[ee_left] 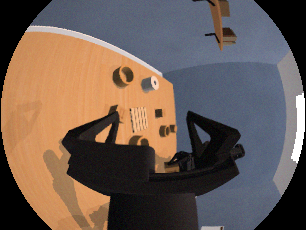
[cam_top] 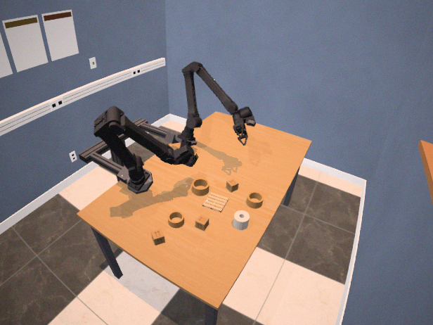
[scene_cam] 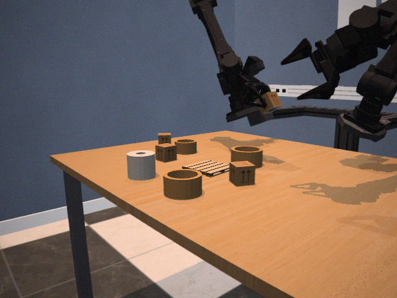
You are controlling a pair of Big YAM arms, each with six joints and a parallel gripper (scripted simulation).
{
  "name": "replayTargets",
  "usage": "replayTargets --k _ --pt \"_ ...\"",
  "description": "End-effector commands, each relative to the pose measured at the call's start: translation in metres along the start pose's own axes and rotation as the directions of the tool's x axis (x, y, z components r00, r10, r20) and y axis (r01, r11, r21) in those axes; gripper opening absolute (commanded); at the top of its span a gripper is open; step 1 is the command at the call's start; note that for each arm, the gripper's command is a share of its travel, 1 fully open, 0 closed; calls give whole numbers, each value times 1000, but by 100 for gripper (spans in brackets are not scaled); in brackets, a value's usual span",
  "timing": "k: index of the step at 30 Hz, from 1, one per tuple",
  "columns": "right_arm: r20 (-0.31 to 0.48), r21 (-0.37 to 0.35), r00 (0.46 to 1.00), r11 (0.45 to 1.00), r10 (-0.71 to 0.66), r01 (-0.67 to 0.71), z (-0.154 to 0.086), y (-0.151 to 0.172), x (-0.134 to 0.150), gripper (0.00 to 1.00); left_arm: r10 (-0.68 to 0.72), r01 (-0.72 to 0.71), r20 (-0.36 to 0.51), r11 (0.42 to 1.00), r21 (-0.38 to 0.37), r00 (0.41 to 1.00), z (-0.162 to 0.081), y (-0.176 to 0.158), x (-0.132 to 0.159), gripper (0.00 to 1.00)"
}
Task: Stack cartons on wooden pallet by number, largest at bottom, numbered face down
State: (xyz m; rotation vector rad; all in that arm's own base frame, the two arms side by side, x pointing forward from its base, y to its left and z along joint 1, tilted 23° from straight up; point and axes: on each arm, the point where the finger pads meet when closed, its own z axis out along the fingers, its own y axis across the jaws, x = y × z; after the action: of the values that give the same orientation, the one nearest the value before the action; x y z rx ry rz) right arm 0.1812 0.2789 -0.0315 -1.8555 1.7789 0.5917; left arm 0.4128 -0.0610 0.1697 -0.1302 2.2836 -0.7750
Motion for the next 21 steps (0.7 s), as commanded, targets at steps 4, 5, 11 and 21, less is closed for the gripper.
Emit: replayTargets --k 4,5,11,21 --pt "-39 25 997 997 72 -71 34 18 -5 50 268 -269 -20 957 -113 963 -26 14 -52 100" --pt "-63 29 995 997 78 -76 40 24 -2 50 297 -297 -23 943 -148 955 -32 21 -58 100" --pt "-191 66 978 995 87 -76 77 58 12 50 440 -420 -40 824 -380 897 -71 69 -101 100" --pt "-408 103 906 992 112 -76 123 118 51 50 576 -512 -127 577 -636 807 -119 137 -151 100"
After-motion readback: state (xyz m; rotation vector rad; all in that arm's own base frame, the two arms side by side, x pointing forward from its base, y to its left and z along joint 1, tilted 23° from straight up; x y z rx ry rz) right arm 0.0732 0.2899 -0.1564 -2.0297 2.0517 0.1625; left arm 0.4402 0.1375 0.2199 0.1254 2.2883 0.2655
